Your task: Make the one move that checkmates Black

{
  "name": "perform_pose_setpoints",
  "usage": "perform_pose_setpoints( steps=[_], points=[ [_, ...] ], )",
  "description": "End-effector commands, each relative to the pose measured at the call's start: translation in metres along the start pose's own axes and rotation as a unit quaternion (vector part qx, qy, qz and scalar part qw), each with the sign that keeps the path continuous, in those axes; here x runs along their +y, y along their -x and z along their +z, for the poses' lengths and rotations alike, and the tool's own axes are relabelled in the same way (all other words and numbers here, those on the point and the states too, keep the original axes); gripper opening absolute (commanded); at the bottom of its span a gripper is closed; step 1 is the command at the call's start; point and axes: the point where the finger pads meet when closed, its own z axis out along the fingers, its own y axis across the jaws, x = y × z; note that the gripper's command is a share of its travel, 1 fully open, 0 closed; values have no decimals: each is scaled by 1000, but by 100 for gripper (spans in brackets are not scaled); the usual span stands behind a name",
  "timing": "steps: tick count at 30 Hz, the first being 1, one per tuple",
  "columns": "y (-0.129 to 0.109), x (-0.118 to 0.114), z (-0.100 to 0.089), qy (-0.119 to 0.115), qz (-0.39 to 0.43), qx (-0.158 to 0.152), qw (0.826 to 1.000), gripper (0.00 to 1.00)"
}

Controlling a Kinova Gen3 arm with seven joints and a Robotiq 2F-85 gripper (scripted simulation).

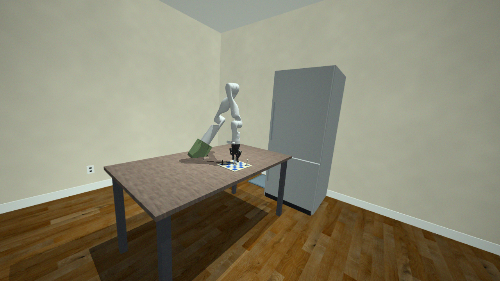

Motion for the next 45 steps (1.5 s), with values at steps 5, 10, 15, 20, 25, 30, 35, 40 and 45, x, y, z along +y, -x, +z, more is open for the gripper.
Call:
perform_pose_setpoints(
  steps=[5,10,15,20,25,30,35,40,45],
  points=[
    [-1,-1,-15,-2,0,1,1000,41],
    [-1,-1,-35,-2,0,1,1000,41],
    [-1,-1,-62,-2,0,1,1000,41],
    [-1,-1,-82,-2,0,1,1000,41],
    [-1,-1,-88,-2,0,1,1000,41],
    [-1,-1,-89,-2,0,1,1000,100],
    [-1,-1,-89,-2,0,1,1000,100],
    [-1,-1,-89,-2,0,1,1000,100],
    [-1,-1,-89,-2,0,1,1000,100]
  ],
)
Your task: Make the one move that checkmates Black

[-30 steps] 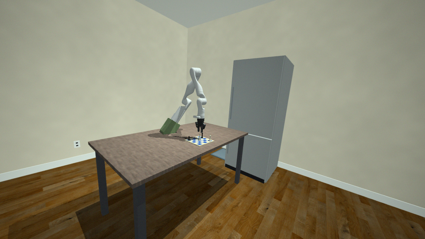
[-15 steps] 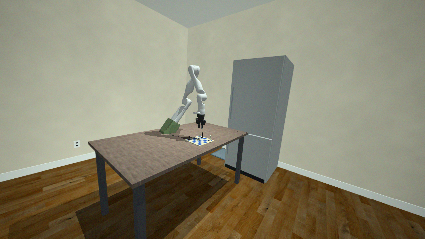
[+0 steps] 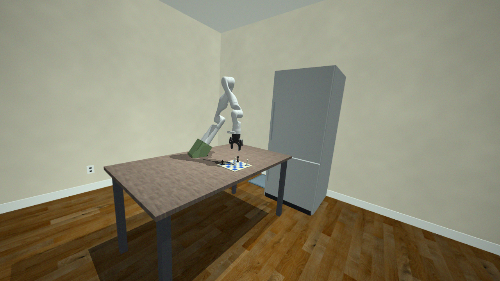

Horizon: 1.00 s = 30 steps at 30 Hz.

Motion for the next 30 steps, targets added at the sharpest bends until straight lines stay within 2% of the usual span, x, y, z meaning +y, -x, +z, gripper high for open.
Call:
perform_pose_setpoints(
  steps=[1,13,26,30],
  points=[
    [0,0,0,-1,0,0,1000,100],
    [0,0,-6,-1,0,0,1000,100],
    [0,0,-51,-1,0,0,1000,100],
    [0,0,-56,-1,0,0,1000,100]
  ],
)
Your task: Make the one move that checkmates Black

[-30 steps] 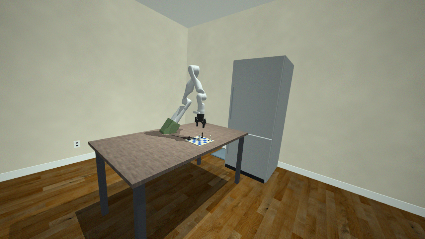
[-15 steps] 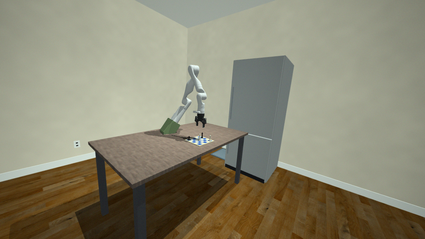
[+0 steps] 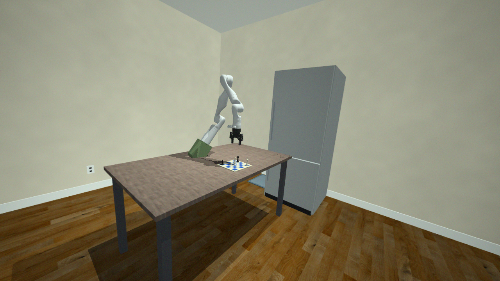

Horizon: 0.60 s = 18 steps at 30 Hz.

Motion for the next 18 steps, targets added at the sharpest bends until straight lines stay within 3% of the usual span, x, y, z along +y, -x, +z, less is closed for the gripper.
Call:
perform_pose_setpoints(
  steps=[1,18],
  points=[
    [-4,-2,-10,-6,4,4,1000,100],
    [-4,-2,-15,-6,4,4,1000,100]
  ],
)
